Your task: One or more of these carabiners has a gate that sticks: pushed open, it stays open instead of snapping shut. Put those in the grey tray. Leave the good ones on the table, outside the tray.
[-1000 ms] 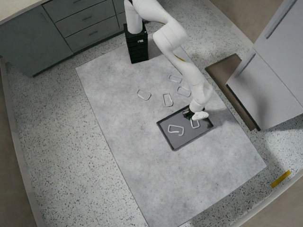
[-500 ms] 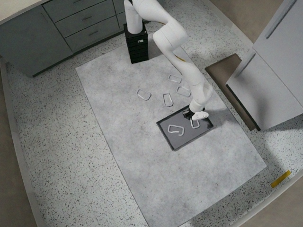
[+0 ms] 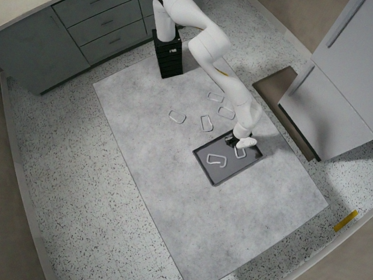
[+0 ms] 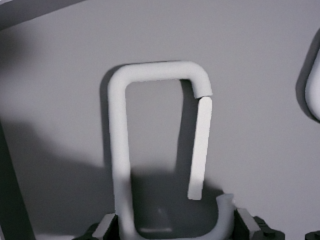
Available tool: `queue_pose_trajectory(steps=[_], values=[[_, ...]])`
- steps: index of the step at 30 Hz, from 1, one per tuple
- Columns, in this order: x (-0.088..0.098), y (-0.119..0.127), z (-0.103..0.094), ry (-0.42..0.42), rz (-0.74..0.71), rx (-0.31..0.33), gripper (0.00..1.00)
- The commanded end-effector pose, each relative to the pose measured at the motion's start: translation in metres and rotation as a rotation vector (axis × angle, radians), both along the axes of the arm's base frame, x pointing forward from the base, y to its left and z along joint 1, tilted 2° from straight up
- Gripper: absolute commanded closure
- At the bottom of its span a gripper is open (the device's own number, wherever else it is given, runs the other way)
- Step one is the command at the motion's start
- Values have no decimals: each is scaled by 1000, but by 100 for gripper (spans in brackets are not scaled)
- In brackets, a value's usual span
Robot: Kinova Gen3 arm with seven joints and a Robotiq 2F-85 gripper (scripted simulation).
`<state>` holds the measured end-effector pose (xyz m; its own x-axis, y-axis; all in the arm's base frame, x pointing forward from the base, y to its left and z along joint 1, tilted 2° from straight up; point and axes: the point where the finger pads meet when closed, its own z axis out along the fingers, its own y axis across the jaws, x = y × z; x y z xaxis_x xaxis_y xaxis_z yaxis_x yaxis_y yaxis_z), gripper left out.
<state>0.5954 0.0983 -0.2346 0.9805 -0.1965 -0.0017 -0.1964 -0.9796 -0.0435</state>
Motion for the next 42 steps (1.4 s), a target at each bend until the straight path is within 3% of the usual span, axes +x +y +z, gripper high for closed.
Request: queue_pose_trajectory(steps=[1, 17, 18, 20, 22, 34, 35, 40, 42], values=[[1, 0, 1, -2, 0, 0, 0], [1, 0, 1, -2, 0, 0, 0], [0, -2, 71, -2, 0, 0, 0], [0, -2, 77, -2, 0, 0, 0], [-1, -2, 97, -2, 0, 0, 0], [0, -2, 101, -2, 0, 0, 0], [-57, -18, 132, -7, 16, -2, 0], [-82, -26, 147, -7, 16, -2, 0], [-82, -26, 147, -7, 16, -2, 0]])
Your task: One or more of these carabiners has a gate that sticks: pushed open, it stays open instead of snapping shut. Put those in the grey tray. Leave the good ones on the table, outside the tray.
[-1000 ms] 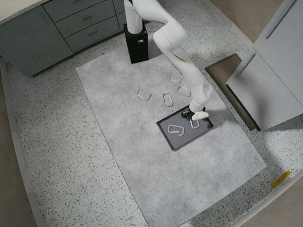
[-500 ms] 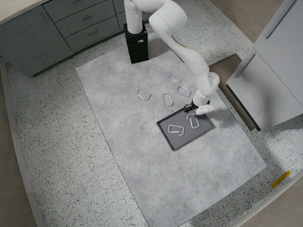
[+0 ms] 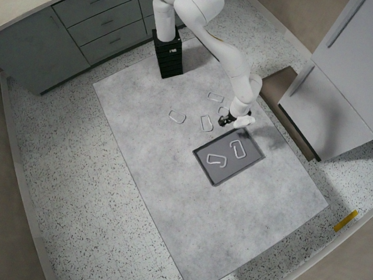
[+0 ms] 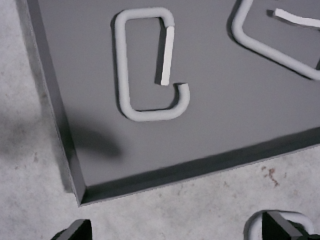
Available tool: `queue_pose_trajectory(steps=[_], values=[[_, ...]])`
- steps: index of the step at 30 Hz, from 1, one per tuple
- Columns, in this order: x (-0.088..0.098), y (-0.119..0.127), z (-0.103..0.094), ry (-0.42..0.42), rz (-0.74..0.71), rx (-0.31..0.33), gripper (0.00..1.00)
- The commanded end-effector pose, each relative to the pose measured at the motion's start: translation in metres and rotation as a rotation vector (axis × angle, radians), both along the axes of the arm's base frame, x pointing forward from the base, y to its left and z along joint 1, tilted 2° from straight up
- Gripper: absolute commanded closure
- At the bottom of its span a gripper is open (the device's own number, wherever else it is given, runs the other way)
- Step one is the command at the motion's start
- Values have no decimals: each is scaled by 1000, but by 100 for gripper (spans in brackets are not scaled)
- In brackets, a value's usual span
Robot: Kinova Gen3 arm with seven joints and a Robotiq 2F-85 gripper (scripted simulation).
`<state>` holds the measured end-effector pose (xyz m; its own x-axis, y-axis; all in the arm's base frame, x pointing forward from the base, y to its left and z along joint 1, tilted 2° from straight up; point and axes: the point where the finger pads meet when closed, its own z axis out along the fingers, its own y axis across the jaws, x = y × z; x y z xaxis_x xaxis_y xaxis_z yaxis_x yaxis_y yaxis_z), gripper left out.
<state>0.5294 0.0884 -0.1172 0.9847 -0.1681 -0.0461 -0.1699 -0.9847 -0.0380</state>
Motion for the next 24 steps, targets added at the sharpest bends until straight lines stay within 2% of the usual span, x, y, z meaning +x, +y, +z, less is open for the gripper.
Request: queue_pose_trajectory(steps=[1, 9, 10, 12, 15, 24], values=[[-16, -16, 29, -51, -13, -4, 0], [-16, -16, 29, -51, -13, -4, 0], [-77, -30, 60, -40, -8, -2, 0], [-81, -31, 62, -40, -8, -2, 0], [-101, -38, 74, -40, -8, -2, 0], [-101, -38, 74, -40, -8, -2, 0]])
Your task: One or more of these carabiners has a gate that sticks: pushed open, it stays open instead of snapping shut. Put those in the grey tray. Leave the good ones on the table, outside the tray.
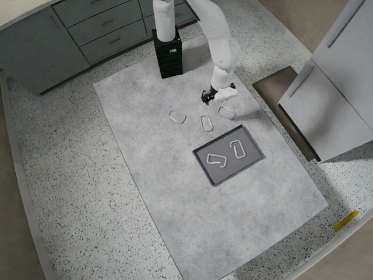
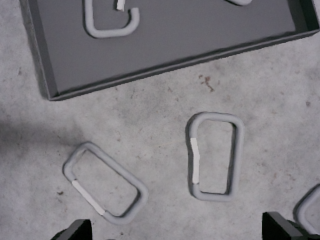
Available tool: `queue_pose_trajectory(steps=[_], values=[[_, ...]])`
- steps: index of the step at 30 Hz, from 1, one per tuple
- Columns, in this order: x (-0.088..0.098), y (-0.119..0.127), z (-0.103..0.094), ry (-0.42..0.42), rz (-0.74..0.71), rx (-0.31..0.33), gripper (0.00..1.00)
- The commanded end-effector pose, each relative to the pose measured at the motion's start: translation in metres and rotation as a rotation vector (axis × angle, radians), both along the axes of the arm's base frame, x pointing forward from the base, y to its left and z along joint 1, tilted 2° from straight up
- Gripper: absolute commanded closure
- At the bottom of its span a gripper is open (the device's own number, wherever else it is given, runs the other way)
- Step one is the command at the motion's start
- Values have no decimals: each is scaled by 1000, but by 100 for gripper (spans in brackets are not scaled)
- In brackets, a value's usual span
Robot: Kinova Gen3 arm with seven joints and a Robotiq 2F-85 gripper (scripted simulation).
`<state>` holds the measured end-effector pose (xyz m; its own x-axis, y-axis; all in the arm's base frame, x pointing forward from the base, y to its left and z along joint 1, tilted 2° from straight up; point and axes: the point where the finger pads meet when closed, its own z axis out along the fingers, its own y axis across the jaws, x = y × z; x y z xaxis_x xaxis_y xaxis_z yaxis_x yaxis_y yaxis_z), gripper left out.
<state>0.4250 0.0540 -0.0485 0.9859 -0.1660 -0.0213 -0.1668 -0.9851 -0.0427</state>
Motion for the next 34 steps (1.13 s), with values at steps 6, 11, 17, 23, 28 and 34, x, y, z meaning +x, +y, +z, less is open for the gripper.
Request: queue_pose_trajectory(steps=[6, 11, 17, 23, 28, 34], values=[[-66, -24, 47, -16, -9, -4, 0], [-78, -29, 55, -16, -9, -4, 0], [-78, -29, 55, -16, -9, -4, 0], [-126, -46, 88, -25, -15, -6, 0], [-126, -46, 88, -25, -15, -6, 0], [-126, -46, 88, -25, -15, -6, 0]])
